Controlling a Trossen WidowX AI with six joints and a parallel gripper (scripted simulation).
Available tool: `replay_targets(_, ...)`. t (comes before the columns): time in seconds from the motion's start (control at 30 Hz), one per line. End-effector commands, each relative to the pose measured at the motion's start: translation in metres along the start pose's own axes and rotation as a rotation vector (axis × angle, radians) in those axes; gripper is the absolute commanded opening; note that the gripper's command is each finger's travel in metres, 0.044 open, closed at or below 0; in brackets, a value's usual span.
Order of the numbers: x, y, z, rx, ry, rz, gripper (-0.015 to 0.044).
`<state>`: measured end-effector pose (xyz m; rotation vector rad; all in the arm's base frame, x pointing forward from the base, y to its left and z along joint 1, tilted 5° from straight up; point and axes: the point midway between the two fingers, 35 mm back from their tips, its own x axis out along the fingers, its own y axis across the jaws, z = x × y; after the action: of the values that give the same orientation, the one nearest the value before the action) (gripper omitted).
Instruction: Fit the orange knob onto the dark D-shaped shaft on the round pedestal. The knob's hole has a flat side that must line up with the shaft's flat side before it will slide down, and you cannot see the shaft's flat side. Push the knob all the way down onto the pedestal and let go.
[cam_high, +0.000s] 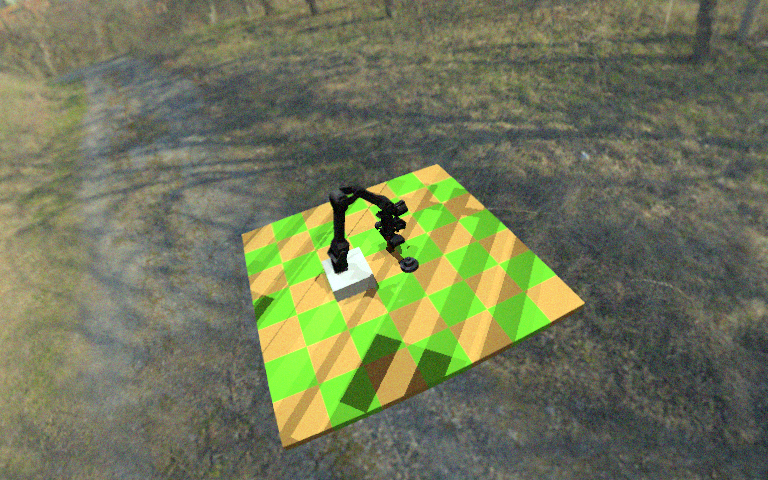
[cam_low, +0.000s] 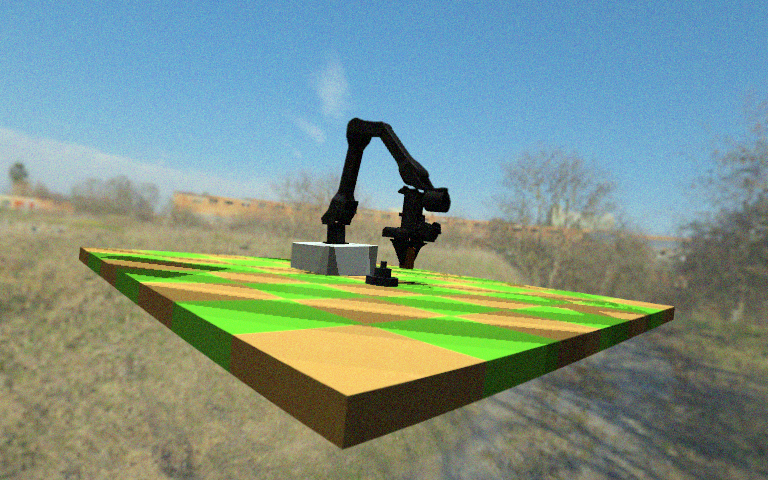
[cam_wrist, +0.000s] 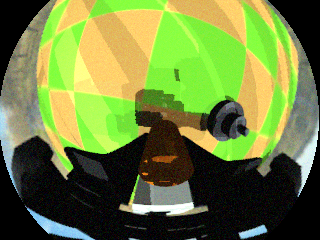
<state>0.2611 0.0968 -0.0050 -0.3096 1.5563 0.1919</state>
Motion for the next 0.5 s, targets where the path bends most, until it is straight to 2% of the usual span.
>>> replay_targets(0.0,-0.033,0.002,0.005,0.003,-0.016,-0.001,0.0000)
replay_targets(0.27,-0.094,0.003,-0.002,0.003,-0.016,0.000,0.0000)
replay_targets(0.47,-0.099,0.003,-0.004,0.003,-0.016,0.000,0.0000)
